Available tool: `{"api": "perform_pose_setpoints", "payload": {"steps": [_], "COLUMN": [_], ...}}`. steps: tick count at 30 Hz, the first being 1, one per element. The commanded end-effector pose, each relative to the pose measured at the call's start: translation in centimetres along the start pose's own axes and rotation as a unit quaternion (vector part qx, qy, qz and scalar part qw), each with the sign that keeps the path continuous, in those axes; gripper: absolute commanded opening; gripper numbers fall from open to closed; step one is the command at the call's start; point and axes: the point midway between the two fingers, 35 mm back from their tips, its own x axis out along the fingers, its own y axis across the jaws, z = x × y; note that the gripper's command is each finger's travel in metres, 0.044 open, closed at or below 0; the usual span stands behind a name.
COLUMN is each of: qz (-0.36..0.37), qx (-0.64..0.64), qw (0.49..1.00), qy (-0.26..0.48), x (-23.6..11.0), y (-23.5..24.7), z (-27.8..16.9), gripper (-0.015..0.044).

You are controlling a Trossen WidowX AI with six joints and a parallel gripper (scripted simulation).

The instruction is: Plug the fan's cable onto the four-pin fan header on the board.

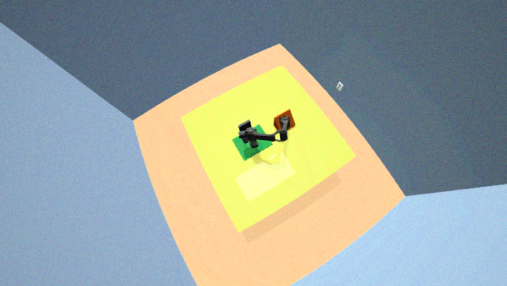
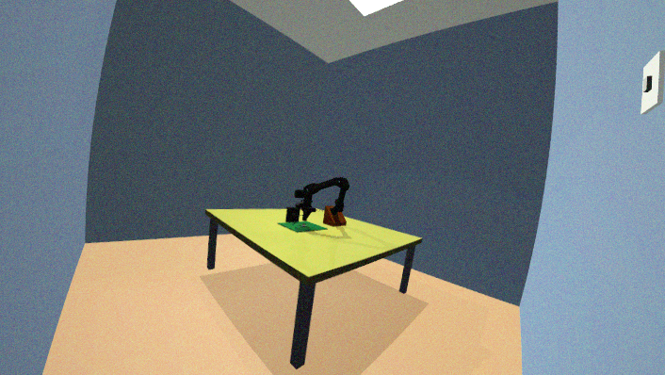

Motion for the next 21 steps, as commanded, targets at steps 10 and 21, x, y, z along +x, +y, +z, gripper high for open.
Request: {"api": "perform_pose_setpoints", "payload": {"steps": [10,21], "qz": [-0.002,-0.002], "qx": [-0.005,-0.005], "qw": [1.000,1.000], "qy": [-0.003,-0.003], "x": [-0.37,-0.37], "y": [-0.20,-0.24], "z": [-0.09,-0.34], "gripper": [0.0000,0.0000]}}
